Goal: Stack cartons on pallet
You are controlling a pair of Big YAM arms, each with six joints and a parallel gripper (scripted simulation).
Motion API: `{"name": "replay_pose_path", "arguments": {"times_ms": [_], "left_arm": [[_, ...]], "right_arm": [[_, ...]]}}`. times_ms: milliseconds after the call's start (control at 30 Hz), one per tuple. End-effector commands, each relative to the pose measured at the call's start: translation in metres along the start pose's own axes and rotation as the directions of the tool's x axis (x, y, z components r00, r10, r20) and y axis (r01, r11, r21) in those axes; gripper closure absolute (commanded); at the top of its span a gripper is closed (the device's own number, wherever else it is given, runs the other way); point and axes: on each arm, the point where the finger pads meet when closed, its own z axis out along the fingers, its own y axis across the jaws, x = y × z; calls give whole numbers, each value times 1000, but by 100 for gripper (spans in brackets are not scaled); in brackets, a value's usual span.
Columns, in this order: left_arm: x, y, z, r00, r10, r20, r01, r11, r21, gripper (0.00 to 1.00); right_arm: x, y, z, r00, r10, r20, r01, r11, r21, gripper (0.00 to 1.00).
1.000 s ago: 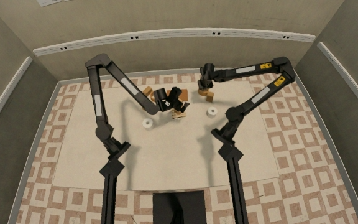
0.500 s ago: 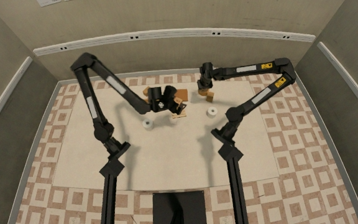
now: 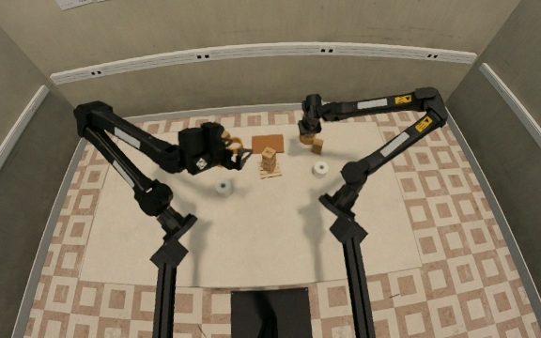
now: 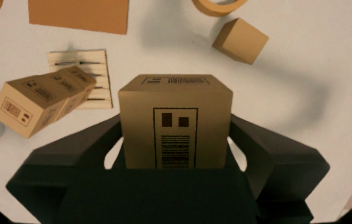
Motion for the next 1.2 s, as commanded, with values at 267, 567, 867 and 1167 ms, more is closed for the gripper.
{"name": "replay_pose_path", "arguments": {"times_ms": [267, 567, 867, 1167], "left_arm": [[33, 21, -40, 979, 193, -62, -195, 981, -18, 0], [39, 23, -38, 972, 220, -81, -222, 975, -22, 0], [39, 23, -38, 972, 220, -81, -222, 975, -22, 0], [39, 23, -38, 972, 220, -81, -222, 975, -22, 0]], "right_arm": [[2, 22, -3, 998, 68, 11, -67, 998, -13, 50], [65, 133, -22, 994, 106, 3, -106, 994, -11, 50], [94, 183, -30, 997, 74, 10, -74, 997, -7, 50], [76, 196, -21, 1000, -7, -1, 7, 1000, 6, 50]]}}
